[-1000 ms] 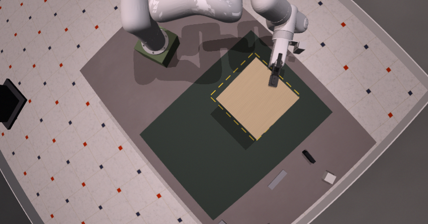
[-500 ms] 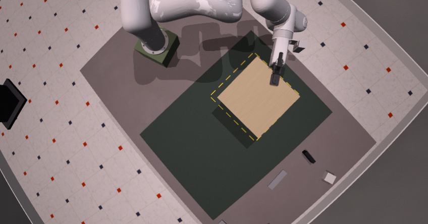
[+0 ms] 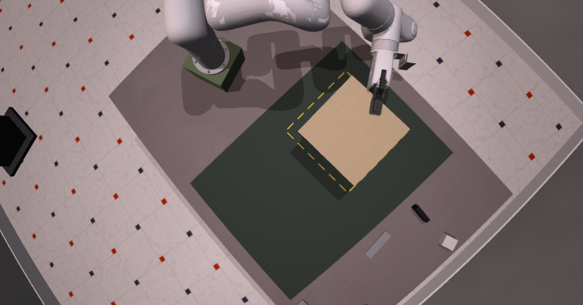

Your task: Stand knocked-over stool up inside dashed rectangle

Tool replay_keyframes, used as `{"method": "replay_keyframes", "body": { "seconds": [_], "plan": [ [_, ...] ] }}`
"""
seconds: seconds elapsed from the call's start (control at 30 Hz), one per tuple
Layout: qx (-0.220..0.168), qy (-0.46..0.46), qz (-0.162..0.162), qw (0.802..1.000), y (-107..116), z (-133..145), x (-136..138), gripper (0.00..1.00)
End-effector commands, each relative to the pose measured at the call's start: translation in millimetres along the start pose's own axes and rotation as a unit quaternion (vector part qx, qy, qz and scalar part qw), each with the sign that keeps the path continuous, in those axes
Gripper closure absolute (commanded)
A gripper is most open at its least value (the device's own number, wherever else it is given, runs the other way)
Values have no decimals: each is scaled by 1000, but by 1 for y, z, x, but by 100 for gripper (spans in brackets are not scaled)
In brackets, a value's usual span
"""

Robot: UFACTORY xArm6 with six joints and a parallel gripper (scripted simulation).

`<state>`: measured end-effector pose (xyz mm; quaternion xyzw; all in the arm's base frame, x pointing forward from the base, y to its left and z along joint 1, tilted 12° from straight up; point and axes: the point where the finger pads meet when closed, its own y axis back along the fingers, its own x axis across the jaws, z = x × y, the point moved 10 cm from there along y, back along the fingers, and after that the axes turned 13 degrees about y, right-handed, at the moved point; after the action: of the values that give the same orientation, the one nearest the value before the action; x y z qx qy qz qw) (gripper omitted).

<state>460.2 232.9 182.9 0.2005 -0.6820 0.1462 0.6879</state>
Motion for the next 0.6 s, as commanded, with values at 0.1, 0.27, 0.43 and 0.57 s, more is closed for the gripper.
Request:
{"method": "replay_keyframes", "body": {
  "seconds": [0.1,0.27,0.43,0.57],
  "plan": [
    [-58,4,49,997,2,-15,-12,79],
    [-59,6,52,997,3,-17,-14,79],
    [-60,7,54,997,4,-17,-14,79],
    [-60,7,55,997,4,-18,-15,79]
  ]
}}
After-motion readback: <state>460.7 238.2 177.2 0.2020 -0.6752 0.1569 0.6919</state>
